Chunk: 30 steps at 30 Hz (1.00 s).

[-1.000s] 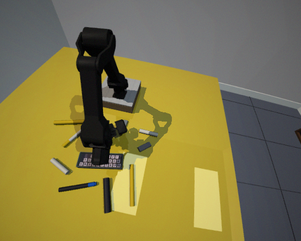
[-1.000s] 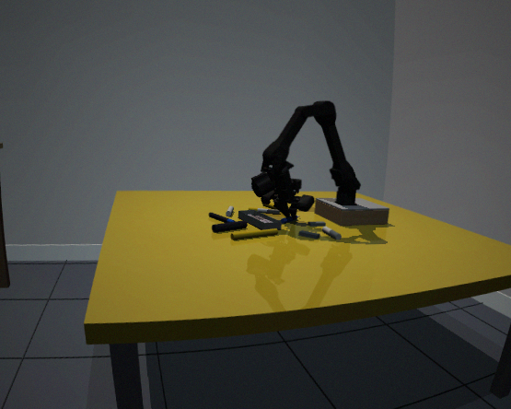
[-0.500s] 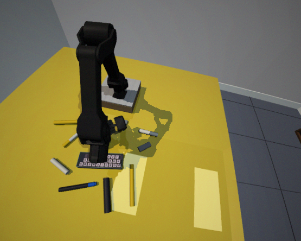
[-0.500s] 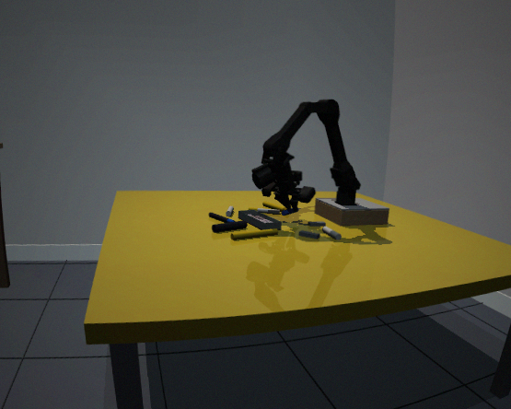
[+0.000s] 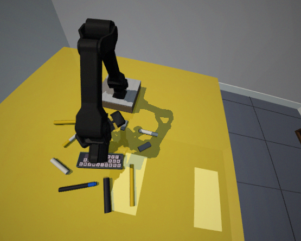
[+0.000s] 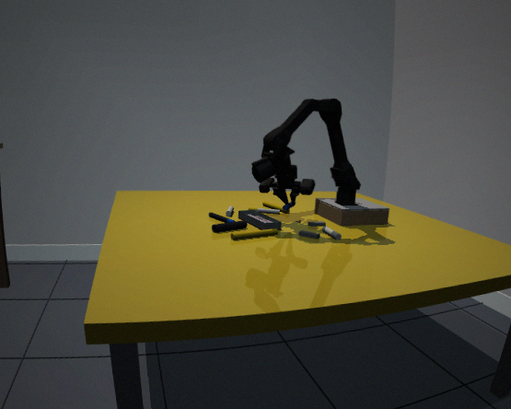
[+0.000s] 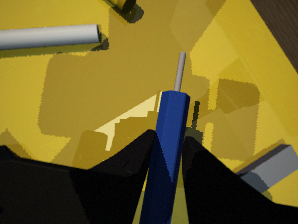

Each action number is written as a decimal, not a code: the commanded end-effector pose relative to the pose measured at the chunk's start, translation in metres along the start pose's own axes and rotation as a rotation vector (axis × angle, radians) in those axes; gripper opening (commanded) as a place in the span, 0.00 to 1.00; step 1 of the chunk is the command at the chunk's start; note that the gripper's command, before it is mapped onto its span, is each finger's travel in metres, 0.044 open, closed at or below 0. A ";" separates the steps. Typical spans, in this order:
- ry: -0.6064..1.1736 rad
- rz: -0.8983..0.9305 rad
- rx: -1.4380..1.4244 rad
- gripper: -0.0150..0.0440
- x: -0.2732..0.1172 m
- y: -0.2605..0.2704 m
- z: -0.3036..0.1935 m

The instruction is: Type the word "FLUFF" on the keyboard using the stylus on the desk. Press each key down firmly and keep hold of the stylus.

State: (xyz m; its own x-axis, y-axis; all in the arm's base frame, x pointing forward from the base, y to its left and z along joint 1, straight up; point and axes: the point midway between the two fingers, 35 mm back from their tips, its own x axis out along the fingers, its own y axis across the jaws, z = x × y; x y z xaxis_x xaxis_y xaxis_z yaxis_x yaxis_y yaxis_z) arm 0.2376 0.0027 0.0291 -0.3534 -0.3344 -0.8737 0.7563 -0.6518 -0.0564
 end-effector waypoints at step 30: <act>-0.258 0.146 -1.213 0.25 -0.027 0.028 -0.020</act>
State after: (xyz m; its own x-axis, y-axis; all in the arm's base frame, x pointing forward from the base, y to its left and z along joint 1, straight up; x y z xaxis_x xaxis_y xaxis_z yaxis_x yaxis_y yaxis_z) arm 0.2752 0.0064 0.0415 -0.2283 -0.5408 -0.8096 0.8306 0.3256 -0.4517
